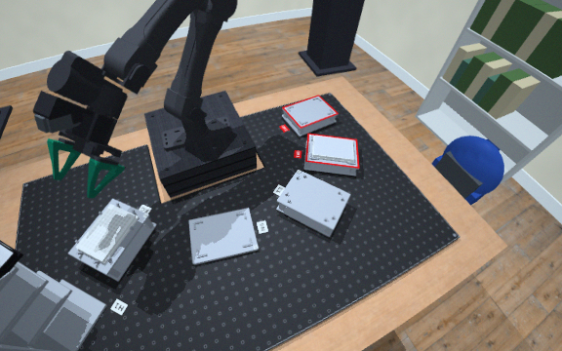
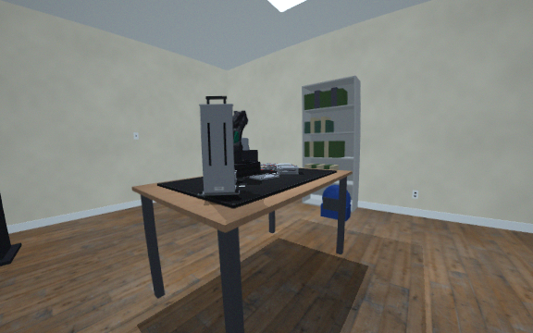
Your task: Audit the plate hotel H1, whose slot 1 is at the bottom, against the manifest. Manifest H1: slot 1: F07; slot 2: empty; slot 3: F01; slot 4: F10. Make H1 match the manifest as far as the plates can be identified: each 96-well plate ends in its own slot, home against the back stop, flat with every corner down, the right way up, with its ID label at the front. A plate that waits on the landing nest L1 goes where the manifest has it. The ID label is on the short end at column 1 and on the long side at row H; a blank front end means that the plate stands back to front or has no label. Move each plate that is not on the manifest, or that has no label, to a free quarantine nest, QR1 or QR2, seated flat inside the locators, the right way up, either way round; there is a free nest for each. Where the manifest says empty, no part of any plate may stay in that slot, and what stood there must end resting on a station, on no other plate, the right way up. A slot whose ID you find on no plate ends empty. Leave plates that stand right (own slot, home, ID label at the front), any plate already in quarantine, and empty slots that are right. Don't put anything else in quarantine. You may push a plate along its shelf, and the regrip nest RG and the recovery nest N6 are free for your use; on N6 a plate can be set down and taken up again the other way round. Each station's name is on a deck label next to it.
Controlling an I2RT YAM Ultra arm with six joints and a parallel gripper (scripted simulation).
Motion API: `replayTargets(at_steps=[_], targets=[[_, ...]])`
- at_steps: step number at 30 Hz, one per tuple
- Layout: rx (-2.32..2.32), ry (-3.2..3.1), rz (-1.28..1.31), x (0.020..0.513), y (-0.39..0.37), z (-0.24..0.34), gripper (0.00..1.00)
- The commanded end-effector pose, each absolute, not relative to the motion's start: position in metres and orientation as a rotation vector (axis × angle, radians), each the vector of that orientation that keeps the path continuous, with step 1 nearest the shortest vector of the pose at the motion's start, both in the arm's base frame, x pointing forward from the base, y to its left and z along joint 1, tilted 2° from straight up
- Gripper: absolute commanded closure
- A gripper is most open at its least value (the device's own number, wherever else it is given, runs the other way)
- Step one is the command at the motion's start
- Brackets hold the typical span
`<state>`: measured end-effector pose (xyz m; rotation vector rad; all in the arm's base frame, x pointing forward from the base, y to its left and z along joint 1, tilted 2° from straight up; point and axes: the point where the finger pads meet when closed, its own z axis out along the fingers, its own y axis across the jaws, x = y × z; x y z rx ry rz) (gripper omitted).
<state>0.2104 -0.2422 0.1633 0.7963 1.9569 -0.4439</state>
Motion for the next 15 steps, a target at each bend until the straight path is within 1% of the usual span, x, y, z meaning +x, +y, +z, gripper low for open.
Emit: replayTargets(at_steps=[1, 11, 15], targets=[[0.732, 1.936, -0.439, 0.213, -0.248, 0.176, 0.00], [0.732, 1.936, -0.440, 0.211, -0.250, 0.176, 0.00], [0.732, 1.936, -0.439, 0.212, -0.251, 0.163, 0.00]])
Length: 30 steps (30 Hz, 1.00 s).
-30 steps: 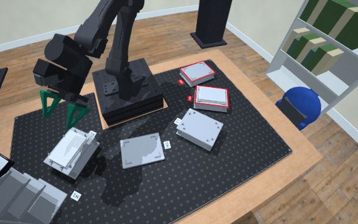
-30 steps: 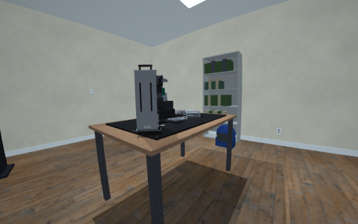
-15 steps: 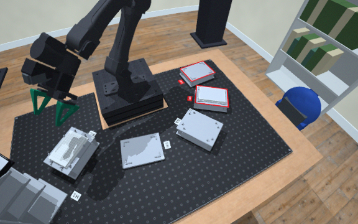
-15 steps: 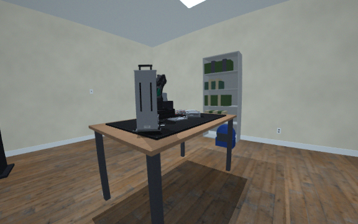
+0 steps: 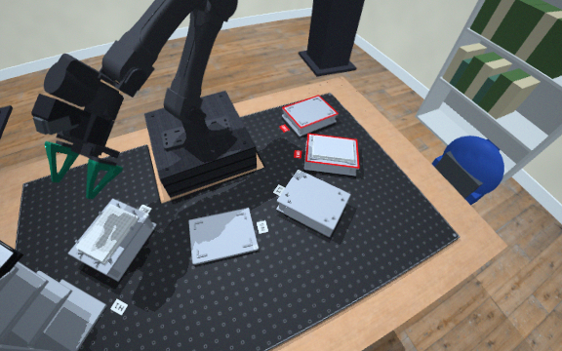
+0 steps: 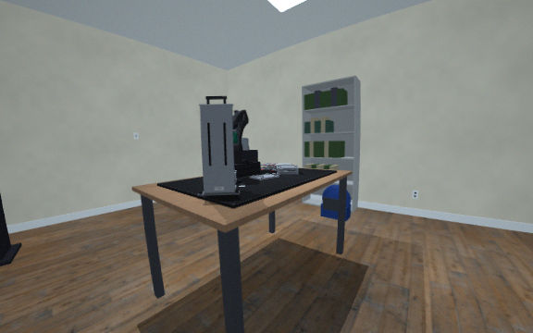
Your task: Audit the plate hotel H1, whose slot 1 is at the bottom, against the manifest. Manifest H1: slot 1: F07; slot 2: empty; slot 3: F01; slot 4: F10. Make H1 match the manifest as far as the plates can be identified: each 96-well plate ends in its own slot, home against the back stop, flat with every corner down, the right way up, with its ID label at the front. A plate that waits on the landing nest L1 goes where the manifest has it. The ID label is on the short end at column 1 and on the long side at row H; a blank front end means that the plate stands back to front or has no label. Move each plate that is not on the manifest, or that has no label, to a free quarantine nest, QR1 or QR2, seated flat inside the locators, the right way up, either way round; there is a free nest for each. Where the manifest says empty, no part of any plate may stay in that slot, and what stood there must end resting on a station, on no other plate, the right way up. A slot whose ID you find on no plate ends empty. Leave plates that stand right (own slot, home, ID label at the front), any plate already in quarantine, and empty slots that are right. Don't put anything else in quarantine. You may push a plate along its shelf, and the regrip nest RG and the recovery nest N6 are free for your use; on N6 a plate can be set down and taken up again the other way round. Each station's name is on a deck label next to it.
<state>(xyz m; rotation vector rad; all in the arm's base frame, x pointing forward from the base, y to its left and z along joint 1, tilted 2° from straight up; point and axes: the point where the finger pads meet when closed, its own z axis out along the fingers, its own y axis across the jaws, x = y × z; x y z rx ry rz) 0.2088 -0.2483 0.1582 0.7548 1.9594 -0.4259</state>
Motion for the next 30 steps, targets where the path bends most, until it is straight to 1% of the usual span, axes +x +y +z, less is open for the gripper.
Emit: replayTargets(at_steps=[1, 21, 30], targets=[[0.732, 1.936, -0.439, 0.212, -0.251, 0.159, 0.00], [0.732, 1.936, -0.439, 0.214, -0.252, 0.099, 0.00], [0.732, 1.936, -0.439, 0.214, -0.252, 0.097, 0.00]])
